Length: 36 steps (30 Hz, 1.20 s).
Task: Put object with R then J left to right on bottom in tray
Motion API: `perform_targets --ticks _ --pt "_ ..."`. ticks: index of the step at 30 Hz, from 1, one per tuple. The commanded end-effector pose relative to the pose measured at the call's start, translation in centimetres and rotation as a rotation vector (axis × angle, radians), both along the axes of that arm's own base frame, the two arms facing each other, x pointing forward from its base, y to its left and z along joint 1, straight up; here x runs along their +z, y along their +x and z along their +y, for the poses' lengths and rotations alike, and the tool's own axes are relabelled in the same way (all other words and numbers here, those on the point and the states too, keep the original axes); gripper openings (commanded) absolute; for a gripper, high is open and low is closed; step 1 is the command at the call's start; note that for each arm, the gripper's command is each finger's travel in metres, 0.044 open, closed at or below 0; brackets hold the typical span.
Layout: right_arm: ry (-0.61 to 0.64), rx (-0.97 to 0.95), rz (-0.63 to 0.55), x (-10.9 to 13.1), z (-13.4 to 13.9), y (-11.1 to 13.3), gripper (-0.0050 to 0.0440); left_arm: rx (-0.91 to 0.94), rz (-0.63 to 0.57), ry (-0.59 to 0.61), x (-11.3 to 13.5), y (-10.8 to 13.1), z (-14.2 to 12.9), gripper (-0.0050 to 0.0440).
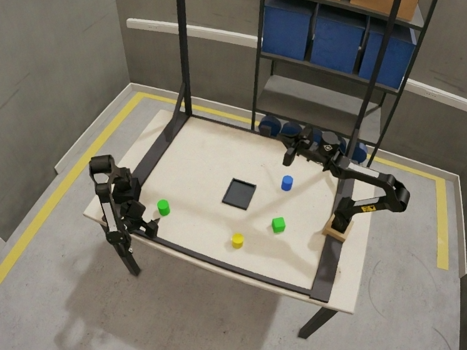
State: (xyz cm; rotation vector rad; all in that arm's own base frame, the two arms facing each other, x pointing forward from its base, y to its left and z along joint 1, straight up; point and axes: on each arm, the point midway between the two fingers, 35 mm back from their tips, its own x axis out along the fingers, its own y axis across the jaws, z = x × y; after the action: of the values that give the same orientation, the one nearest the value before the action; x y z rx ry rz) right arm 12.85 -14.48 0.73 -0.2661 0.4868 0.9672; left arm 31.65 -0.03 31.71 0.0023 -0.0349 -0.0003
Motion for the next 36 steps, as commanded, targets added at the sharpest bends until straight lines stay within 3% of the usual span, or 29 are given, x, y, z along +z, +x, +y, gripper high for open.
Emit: perform_targets --ticks 1,9,36 --pt "-0.005 0.001 0.003 -1.5 2.3 1.7 0.0400 0.000 -0.015 -0.002 0.6 -0.1 0.0 -0.0050" --pt "0.005 0.010 -0.005 -3.5 6.3 3.4 0.0400 0.000 -0.015 -0.002 0.6 -0.1 0.0 -0.0050" --pt "0.012 0.011 -0.004 -5.1 8.8 4.8 0.0400 0.000 -0.015 -0.002 0.6 -0.1 0.0 -0.0050"
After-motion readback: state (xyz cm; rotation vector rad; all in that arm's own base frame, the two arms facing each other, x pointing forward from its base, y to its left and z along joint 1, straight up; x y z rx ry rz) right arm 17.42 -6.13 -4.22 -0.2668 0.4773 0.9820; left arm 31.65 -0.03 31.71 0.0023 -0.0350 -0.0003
